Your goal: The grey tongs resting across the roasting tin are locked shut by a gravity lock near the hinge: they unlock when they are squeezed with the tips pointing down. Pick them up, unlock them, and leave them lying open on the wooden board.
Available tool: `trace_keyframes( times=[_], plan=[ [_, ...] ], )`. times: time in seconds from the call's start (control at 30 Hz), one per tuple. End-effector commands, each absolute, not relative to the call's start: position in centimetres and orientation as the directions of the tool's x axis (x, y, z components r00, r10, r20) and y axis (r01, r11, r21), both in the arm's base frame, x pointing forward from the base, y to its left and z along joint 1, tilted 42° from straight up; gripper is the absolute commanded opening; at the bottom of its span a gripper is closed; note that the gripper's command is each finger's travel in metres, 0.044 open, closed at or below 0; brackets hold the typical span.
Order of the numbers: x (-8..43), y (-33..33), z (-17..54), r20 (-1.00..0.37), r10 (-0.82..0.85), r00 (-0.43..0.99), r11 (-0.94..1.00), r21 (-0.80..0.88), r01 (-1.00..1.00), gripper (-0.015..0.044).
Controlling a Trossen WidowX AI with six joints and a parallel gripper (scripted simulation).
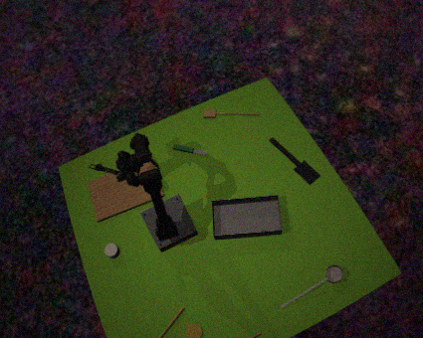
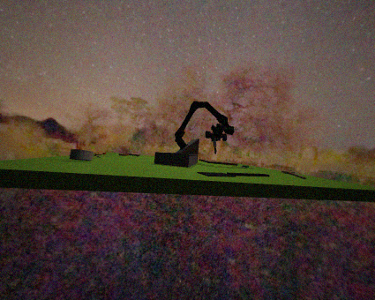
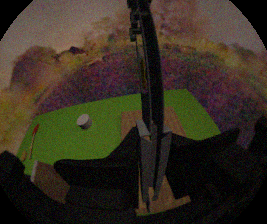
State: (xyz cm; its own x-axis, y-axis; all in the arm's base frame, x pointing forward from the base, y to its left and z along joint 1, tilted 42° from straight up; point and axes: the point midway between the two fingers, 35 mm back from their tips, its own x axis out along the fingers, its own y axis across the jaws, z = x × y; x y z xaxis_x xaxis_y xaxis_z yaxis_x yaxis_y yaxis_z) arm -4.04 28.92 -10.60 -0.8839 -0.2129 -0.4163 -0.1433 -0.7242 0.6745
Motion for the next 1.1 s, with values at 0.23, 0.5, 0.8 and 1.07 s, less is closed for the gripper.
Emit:
trace_keyframes(
  times=[0.23,0.5,0.8,1.07],
  plan=[
    [-5.6,28.2,-11.6,-0.583,-0.481,-0.655,-0.693,0.711,-0.124,-0.015],
    [-6.1,28.1,-12.0,-0.685,-0.6,-0.413,-0.698,0.701,-0.147,-0.015],
    [-6.5,28.8,-11.9,-0.765,-0.634,-0.112,-0.745,0.643,-0.178,-0.015],
    [-6.6,28.9,-11.8,-0.77,-0.632,-0.089,-0.75,0.637,-0.179,-0.015]
  ],
)
